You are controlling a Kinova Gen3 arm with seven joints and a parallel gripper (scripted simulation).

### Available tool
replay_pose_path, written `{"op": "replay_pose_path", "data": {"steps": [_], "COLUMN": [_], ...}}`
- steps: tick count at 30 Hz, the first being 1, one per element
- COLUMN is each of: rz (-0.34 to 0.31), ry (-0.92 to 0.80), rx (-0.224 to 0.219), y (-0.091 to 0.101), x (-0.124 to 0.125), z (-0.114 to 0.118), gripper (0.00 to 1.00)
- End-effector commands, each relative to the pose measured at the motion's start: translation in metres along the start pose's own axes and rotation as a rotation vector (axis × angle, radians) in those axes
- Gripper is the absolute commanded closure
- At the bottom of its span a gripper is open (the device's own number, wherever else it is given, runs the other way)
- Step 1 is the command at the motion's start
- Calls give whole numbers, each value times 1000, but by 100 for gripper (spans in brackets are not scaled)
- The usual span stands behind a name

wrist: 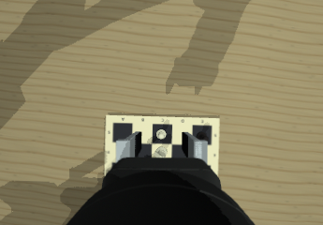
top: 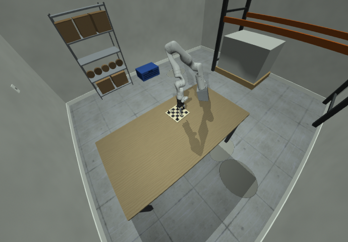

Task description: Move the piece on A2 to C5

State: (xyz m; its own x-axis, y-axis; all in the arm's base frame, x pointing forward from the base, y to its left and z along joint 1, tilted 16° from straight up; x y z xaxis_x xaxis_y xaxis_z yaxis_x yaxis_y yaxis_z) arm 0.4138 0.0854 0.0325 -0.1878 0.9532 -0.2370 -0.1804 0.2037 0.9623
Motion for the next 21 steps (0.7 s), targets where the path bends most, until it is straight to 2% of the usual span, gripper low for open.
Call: {"op": "replay_pose_path", "data": {"steps": [1, 12, 16, 21], "rz": [1, 1, 1, 2], "ry": [3, 3, 3, 2], "rx": [-2, -3, -4, -5], "y": [2, 5, 15, 36], "x": [0, 0, 0, 0], "z": [2, 2, 3, 4], "gripper": [0, 0, 0, 0]}}
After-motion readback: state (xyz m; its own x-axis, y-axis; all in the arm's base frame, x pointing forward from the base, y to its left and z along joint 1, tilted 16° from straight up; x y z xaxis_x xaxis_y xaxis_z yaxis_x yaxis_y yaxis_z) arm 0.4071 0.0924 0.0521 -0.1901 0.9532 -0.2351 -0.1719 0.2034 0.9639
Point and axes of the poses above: the point where the finger pads meet when closed, its own y axis back along the fingers, its own z axis across the jaws, x = y × z, the point moved 2 cm from there along y, back along the fingers, and after that the axes turned 7 degrees about y, right-handed, at the moved point
